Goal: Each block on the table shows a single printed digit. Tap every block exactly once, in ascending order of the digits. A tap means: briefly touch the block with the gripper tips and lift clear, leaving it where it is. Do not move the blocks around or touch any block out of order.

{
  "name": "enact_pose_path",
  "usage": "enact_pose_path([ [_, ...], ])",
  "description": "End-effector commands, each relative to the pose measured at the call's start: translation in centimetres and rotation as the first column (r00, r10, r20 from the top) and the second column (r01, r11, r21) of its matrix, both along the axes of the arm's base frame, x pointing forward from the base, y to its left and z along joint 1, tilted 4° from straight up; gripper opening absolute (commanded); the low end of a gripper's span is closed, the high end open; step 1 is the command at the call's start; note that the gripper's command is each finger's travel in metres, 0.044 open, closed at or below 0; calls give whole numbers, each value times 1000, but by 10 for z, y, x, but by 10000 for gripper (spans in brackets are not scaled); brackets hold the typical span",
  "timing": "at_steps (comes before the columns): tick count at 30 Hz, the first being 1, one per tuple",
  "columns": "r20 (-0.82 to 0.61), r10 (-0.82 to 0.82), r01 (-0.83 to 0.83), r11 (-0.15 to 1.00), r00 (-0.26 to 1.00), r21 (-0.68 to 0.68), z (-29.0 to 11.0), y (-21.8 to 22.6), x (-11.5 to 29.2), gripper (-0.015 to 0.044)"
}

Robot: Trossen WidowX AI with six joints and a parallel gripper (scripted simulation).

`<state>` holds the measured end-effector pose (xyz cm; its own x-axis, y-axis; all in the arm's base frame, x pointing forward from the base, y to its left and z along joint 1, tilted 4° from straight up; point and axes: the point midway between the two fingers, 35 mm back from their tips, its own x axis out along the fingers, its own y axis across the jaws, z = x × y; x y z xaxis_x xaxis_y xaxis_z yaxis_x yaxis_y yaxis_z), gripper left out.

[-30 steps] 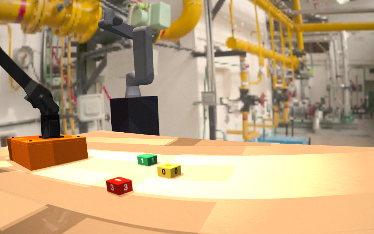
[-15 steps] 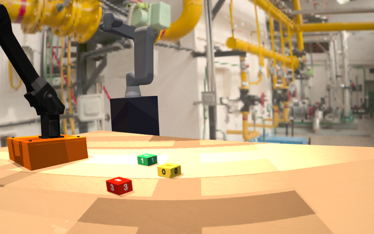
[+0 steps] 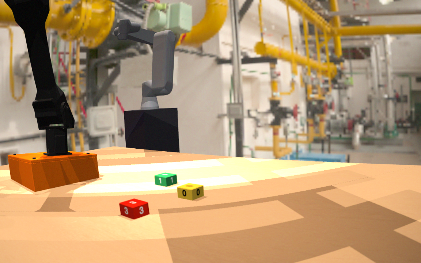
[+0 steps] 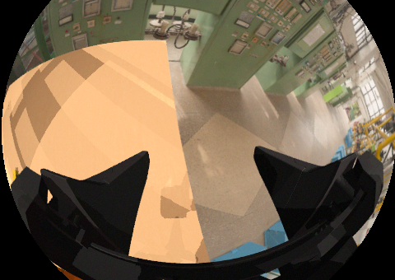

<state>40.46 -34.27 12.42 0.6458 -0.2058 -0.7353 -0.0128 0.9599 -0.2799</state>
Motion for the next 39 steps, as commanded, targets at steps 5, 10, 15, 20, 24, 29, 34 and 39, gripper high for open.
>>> enact_pose_path([
  [5, -233, 80, -26, 974, 969, 225, -20, 157, 19, 400],
  [10, -431, 141, -8, 955, 891, 296, -28, 263, -6, 400],
  [15, -617, 167, 12, 961, 769, 275, -28, 346, -56, 400],
  [20, -646, 166, 12, 965, 745, 263, -27, 358, -66, 400],
  [24, -646, 166, 12, 965, 745, 263, -27, 358, -66, 400],
  [29, -646, 166, 12, 965, 745, 263, -27, 358, -66, 400],
  [34, -646, 166, 12, 965, 745, 263, -27, 358, -66, 400],
  [39, -646, 166, 12, 965, 745, 263, -27, 358, -66, 400],
])
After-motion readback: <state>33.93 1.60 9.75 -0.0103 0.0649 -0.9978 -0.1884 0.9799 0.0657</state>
